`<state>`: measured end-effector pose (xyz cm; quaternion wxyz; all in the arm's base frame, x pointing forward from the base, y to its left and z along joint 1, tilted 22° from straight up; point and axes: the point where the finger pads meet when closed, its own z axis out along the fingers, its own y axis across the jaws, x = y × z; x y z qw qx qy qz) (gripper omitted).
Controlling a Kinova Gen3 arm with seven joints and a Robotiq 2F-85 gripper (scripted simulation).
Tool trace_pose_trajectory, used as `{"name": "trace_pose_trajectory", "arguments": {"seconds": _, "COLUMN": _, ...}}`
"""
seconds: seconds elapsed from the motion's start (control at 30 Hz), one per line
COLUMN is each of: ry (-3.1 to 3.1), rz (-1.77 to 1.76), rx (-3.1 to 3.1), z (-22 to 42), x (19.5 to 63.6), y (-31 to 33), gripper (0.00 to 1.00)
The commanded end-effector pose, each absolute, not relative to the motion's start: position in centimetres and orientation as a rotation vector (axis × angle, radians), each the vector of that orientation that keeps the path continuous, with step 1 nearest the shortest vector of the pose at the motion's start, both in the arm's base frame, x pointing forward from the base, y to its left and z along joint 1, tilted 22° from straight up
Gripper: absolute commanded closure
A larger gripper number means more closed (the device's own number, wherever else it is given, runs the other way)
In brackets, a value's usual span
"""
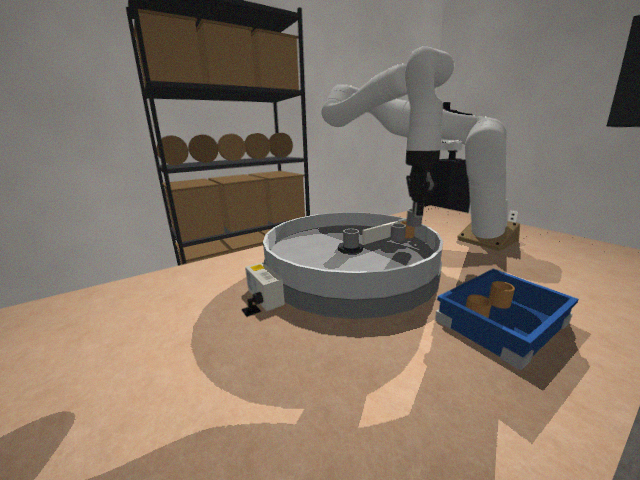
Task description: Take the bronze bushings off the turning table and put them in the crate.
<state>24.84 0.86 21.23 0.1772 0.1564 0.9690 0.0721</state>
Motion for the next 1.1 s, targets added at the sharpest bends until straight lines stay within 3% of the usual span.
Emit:
{"name": "trace_pose_trajectory", "arguments": {"seconds": 0.0, "ry": 2.741, "rz": 0.204, "rx": 0.443, "z": 21.3, "x": 24.8, "y": 0.9, "gripper": 1.00}}
{"name": "trace_pose_trajectory", "arguments": {"seconds": 1.07, "ry": 2.741, "rz": 0.204, "rx": 0.443, "z": 24.8, "x": 23.4, "y": 0.5, "gripper": 1.00}}
